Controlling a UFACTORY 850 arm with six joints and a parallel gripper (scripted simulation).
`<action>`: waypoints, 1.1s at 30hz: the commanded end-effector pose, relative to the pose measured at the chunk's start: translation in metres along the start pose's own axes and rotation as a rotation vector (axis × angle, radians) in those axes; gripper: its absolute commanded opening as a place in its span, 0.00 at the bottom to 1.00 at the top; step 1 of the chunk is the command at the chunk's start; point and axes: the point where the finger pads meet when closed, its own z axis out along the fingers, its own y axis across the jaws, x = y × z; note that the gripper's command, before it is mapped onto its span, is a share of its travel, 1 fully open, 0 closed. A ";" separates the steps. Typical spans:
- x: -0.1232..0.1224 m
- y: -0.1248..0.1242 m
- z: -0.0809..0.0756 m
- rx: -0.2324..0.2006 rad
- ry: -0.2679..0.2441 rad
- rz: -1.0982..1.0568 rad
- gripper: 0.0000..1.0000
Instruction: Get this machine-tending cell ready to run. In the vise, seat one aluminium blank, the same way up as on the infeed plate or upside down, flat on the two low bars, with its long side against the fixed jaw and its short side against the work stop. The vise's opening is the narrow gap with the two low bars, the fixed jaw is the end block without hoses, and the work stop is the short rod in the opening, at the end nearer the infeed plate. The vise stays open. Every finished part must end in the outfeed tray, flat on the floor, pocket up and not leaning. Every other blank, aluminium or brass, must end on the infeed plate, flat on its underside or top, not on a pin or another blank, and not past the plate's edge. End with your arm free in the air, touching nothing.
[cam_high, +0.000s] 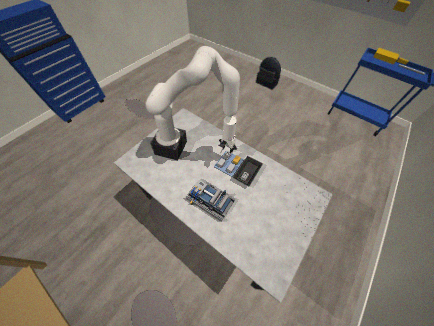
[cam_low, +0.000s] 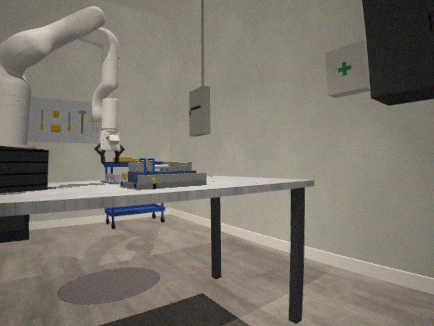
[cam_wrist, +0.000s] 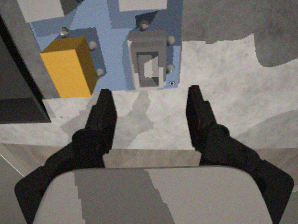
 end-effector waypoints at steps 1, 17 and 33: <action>-0.001 -0.003 0.033 0.000 -0.002 0.000 0.69; -0.001 -0.002 0.041 0.002 0.000 0.000 0.69; -0.001 -0.002 0.044 0.002 0.002 0.000 0.69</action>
